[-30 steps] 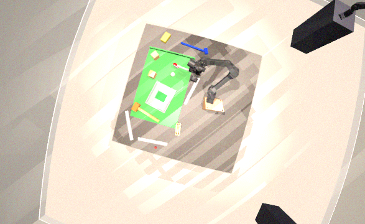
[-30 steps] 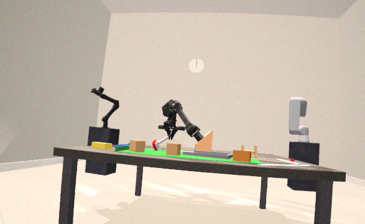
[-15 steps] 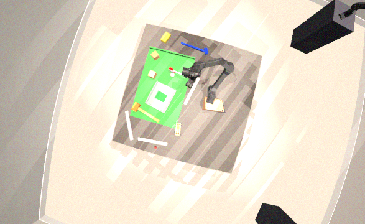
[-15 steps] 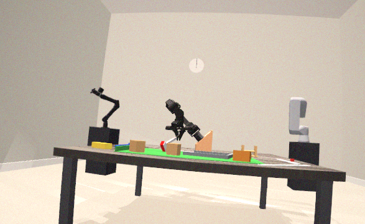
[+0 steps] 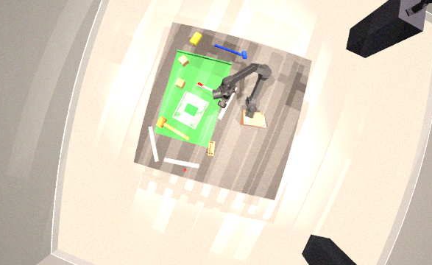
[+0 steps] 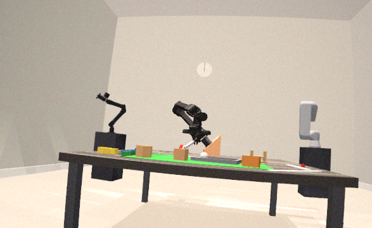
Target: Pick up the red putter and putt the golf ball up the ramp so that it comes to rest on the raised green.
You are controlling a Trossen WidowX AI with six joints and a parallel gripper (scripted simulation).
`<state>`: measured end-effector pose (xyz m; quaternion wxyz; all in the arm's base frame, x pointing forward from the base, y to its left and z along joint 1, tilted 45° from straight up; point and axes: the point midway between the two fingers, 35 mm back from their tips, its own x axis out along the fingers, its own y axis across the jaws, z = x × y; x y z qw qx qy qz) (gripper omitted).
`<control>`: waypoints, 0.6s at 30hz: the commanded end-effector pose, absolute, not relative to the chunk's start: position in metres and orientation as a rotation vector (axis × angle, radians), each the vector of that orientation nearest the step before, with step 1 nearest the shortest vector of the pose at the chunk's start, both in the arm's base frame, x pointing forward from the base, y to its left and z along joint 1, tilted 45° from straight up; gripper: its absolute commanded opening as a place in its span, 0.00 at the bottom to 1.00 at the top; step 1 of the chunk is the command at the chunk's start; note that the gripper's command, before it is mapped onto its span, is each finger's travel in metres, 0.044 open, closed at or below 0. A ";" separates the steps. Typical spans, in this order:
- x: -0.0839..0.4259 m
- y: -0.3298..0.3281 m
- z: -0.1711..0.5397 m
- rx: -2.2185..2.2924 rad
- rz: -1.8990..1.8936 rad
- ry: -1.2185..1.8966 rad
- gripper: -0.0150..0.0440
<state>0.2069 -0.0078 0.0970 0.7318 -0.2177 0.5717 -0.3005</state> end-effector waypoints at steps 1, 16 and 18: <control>0.206 0.007 0.109 -0.476 -0.656 1.253 0.25; 0.202 0.021 0.125 -0.477 -0.655 1.250 0.25; 0.202 0.021 0.125 -0.477 -0.655 1.250 0.25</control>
